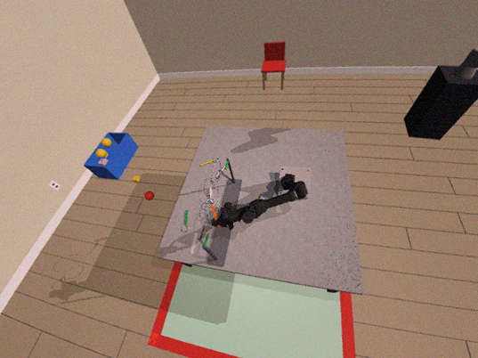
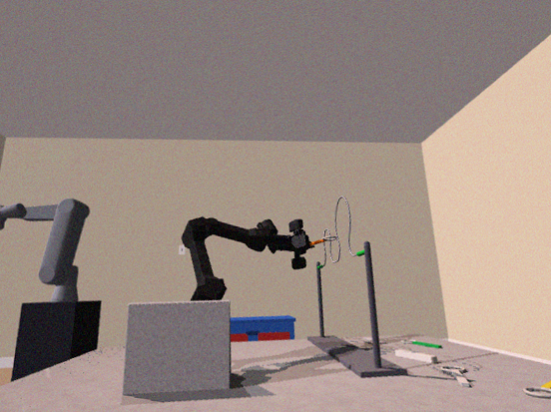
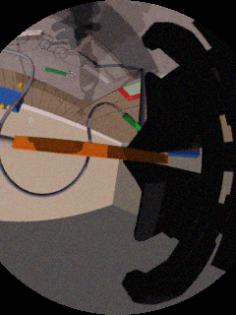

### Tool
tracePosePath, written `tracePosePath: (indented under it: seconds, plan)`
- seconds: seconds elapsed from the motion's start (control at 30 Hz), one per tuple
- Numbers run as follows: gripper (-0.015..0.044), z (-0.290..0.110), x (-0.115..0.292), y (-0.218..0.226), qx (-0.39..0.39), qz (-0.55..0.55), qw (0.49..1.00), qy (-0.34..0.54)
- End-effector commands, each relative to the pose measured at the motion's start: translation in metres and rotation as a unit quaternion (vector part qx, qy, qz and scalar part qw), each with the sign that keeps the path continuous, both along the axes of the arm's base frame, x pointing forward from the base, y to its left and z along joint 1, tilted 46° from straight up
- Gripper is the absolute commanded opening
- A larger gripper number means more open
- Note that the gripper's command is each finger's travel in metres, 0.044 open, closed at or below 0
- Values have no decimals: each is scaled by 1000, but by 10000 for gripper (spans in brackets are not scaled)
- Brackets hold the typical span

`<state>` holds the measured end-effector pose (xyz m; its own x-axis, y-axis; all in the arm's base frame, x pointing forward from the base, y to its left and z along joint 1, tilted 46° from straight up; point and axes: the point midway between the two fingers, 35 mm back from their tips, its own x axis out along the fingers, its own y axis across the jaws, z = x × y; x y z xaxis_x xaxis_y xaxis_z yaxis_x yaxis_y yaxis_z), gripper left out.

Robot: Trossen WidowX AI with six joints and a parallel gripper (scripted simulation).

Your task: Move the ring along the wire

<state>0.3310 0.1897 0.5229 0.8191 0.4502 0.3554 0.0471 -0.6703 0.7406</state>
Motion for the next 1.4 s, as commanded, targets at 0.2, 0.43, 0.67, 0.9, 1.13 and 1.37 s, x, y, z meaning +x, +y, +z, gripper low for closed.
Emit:
tracePosePath:
  seconds: [0.2,0.43,0.67,0.9,1.13,1.37]
  plan:
    - [-150,1,2,-5,71,2,997,14]
    - [-150,3,2,-8,109,3,994,19]
    - [-150,5,2,-9,141,5,990,23]
    - [-150,5,2,-8,163,6,986,26]
    - [-150,3,2,-2,159,7,987,26]
    - [-150,-4,0,10,125,7,992,22]
